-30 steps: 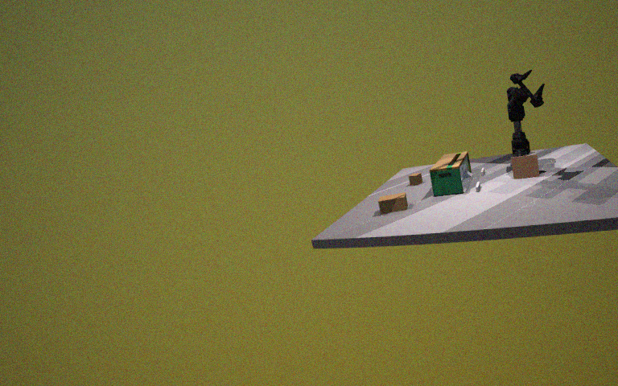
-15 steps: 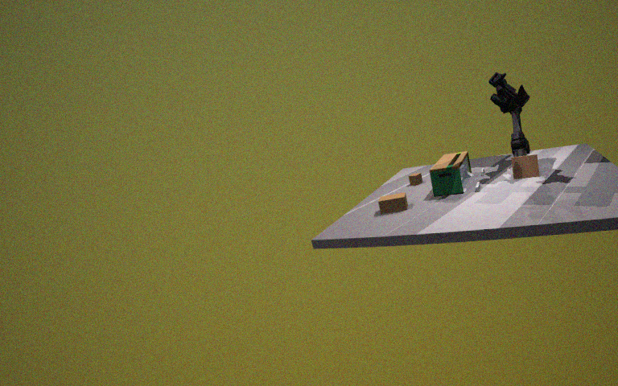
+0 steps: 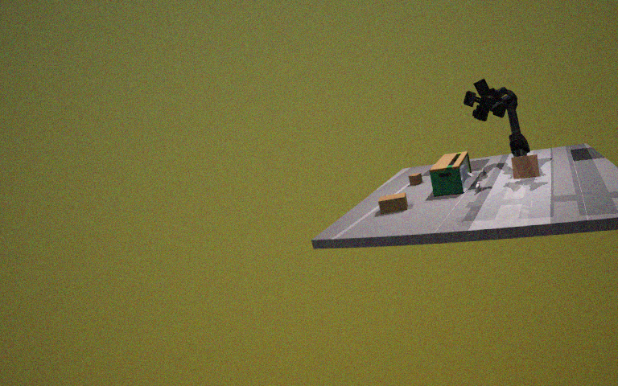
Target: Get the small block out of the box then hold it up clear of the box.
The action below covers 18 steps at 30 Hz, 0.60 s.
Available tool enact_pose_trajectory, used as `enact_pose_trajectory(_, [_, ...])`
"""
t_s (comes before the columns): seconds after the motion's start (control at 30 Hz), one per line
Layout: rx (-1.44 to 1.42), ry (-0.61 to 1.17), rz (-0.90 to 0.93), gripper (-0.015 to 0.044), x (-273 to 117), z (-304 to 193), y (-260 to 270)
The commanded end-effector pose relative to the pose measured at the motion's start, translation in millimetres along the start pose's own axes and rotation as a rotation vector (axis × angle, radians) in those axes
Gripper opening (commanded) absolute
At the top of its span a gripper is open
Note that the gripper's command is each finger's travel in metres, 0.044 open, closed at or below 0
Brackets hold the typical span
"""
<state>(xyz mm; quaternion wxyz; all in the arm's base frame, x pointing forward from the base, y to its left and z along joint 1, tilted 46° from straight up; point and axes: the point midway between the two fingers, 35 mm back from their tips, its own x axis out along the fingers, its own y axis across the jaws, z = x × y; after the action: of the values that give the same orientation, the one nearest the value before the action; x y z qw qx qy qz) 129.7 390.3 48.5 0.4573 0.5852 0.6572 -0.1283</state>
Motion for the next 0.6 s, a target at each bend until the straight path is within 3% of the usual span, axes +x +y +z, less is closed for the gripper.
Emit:
enact_pose_trajectory(0.0, [0.139,-0.368,-0.024,0.0400,0.8,76.7,25.9])
enact_pose_trajectory(0.27, [0.243,-0.755,-0.090,0.0400,-27.9,151.5,41.6])
enact_pose_trajectory(0.57, [0.303,-1.157,-0.220,0.0400,-85.9,215.5,52.2])
